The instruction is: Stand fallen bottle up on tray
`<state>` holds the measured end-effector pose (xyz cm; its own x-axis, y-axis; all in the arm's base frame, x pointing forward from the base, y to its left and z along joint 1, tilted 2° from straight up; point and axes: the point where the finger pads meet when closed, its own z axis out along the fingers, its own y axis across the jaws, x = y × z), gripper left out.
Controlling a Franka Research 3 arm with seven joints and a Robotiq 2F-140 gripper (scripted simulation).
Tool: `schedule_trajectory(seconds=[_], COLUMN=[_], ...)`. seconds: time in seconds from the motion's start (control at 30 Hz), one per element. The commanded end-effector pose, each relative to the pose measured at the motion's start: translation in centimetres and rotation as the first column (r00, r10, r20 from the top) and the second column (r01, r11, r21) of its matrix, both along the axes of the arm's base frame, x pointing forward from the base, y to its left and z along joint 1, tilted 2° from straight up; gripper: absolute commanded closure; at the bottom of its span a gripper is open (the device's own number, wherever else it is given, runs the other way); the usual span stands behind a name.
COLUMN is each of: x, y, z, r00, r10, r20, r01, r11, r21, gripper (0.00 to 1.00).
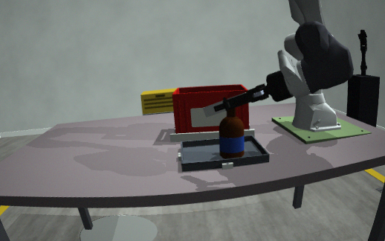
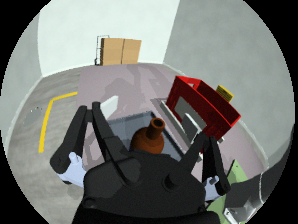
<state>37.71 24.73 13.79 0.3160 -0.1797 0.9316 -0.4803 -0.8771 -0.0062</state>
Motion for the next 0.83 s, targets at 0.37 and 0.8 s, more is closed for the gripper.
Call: schedule_trajectory(seconds=[0.37,0.8], x=[-0.1,0.0], y=[-0.1,-0.1], z=[1.9,4.8], r00=[1.0,1.0], r10=[0.001,0.001], r20=[-0.009,-0.009], r01=[-0.001,-0.001], r11=[1.0,1.0], r21=[-0.006,-0.006], gripper=[0.0,0.0])
